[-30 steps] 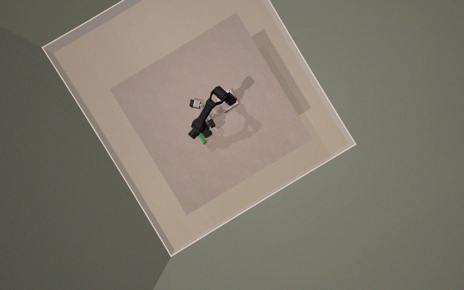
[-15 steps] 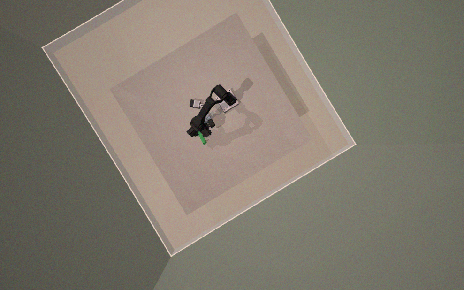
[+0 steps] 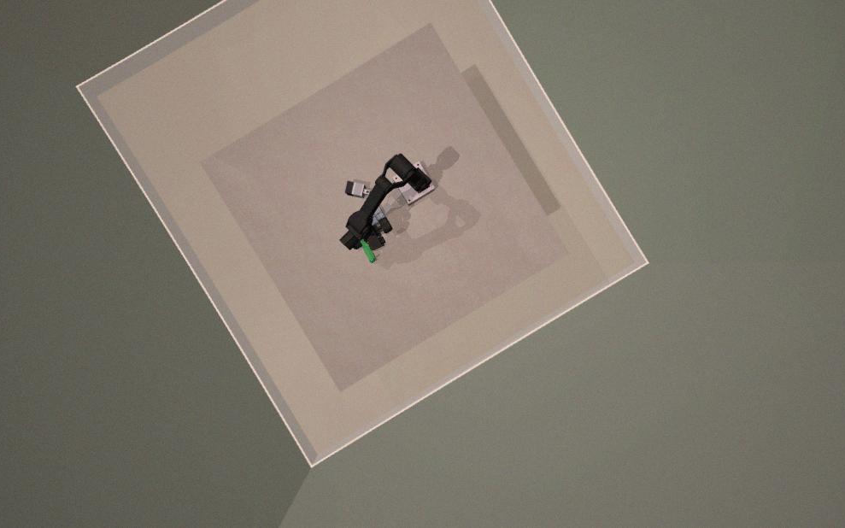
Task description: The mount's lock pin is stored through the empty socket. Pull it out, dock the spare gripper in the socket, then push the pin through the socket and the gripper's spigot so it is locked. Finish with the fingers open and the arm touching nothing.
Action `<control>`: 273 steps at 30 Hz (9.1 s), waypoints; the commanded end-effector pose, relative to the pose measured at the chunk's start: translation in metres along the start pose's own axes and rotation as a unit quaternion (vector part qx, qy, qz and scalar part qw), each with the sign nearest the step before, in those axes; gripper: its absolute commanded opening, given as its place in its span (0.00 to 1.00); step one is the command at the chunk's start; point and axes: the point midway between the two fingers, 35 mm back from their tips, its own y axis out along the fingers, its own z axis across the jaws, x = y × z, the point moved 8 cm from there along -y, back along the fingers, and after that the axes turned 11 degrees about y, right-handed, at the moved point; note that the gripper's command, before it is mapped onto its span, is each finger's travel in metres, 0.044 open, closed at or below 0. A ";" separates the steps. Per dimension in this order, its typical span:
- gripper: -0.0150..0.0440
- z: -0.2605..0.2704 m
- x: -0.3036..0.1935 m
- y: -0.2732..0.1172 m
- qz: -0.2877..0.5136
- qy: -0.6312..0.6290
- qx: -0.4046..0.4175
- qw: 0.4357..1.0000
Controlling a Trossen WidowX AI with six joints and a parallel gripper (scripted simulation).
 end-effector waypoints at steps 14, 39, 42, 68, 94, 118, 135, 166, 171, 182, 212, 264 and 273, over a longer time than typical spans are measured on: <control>0.25 0.003 0.012 -0.002 -0.006 0.000 -0.001 1.000; 0.25 0.006 0.033 0.001 -0.004 0.001 -0.001 1.000; 0.25 0.007 0.036 0.001 -0.004 0.001 -0.001 1.000; 0.25 0.011 0.059 -0.001 -0.001 0.002 0.003 1.000; 0.25 0.014 0.070 -0.019 0.000 0.000 0.010 1.000; 0.25 -0.022 0.113 -0.022 -0.002 -0.002 0.009 1.000; 0.25 -0.042 0.139 -0.018 -0.003 -0.004 0.008 1.000; 0.25 -0.044 0.132 0.028 -0.009 -0.005 0.003 1.000; 0.25 -0.044 0.131 0.035 -0.010 -0.005 0.002 1.000; 0.25 -0.044 0.128 0.048 -0.011 -0.006 0.000 1.000; 0.59 -0.043 0.130 0.034 -0.010 -0.007 0.001 1.000; 0.56 -0.056 0.076 -0.016 0.010 -0.004 -0.005 1.000; 0.56 -0.057 0.075 -0.007 0.010 -0.004 -0.005 1.000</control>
